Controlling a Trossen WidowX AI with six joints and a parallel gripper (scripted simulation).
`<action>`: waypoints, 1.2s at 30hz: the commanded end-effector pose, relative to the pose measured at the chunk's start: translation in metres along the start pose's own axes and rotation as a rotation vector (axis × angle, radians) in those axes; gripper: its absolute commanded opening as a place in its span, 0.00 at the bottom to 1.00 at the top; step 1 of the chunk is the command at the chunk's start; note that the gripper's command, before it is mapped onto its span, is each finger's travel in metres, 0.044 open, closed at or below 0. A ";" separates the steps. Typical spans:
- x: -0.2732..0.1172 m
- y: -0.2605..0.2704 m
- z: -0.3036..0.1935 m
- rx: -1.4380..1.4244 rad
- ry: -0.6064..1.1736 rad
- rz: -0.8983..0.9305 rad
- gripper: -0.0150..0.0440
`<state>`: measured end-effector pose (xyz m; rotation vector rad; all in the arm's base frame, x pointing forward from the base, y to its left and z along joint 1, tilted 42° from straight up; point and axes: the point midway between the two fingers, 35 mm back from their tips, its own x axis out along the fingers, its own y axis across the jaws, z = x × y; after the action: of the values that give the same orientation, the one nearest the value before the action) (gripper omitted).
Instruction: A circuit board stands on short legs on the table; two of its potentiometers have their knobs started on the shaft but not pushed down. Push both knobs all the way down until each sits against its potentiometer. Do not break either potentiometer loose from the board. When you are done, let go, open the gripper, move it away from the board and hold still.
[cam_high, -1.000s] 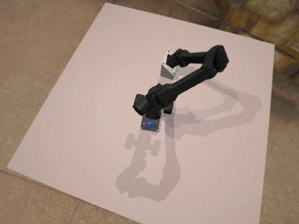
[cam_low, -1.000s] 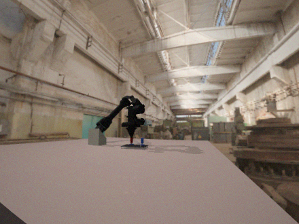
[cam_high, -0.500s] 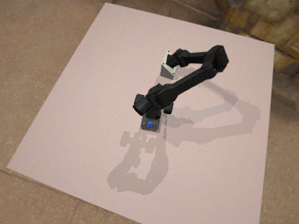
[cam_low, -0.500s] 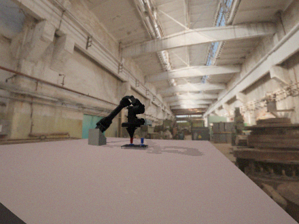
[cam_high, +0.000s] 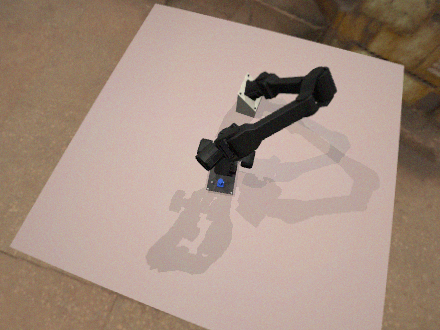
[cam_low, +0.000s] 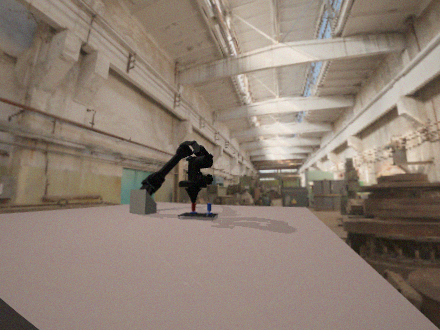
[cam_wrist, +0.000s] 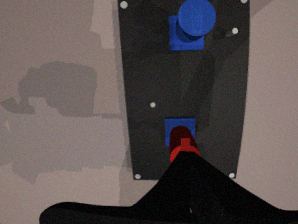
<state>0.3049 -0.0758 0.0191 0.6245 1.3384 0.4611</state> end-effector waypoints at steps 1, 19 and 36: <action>0.003 0.000 0.000 0.000 0.004 0.004 0.25; 0.004 0.000 0.000 0.000 0.004 0.004 0.25; -0.013 0.000 0.000 0.000 0.004 0.004 0.25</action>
<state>0.3025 -0.0788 0.0237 0.6351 1.3461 0.4669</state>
